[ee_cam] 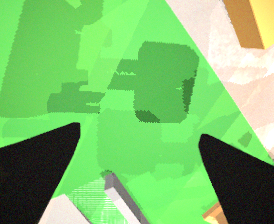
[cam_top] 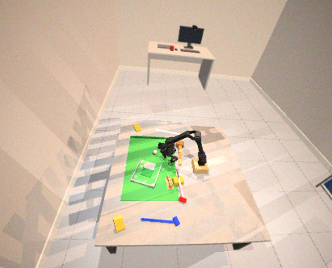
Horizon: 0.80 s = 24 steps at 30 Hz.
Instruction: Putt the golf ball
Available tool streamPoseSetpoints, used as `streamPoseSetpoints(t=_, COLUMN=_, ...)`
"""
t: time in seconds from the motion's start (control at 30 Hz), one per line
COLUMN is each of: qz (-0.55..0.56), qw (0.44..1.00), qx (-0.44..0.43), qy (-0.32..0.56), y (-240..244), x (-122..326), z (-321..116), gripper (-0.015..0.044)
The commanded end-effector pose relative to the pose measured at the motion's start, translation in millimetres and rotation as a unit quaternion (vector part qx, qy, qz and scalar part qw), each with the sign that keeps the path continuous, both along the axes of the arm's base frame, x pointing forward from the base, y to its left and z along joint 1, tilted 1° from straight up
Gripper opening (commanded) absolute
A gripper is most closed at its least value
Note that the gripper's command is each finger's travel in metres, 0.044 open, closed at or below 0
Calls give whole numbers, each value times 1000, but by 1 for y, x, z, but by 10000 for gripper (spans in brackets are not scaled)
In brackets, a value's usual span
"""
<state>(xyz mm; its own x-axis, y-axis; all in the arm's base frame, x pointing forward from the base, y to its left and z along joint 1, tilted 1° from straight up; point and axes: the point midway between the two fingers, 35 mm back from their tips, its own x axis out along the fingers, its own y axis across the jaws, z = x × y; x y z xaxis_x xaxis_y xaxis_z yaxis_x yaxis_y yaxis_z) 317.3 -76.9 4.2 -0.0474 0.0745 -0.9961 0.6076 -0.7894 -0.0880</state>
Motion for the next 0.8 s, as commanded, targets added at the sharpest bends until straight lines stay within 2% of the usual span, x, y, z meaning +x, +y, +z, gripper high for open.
streamPoseSetpoints(t=0.0, qz=9, qw=1000, qx=0, qy=-1, y=1, x=0, z=0, gripper=426)
streamPoseSetpoints(t=0.13, qz=194, qw=981, qx=5, qy=-16, y=15, x=-1, z=9, gripper=440)
streamPoseSetpoints(t=0.27, qz=406, qw=913, qx=11, qy=-31, y=32, x=-4, z=18, gripper=440)
streamPoseSetpoints(t=0.4, qz=599, qw=800, qx=16, qy=-44, y=48, x=-8, z=28, gripper=440)
streamPoseSetpoints(t=0.57, qz=796, qw=602, qx=20, qy=-55, y=67, x=-14, z=39, gripper=440)
streamPoseSetpoints(t=0.77, qz=895, qw=442, qx=22, qy=-58, y=83, x=-21, z=47, gripper=440)
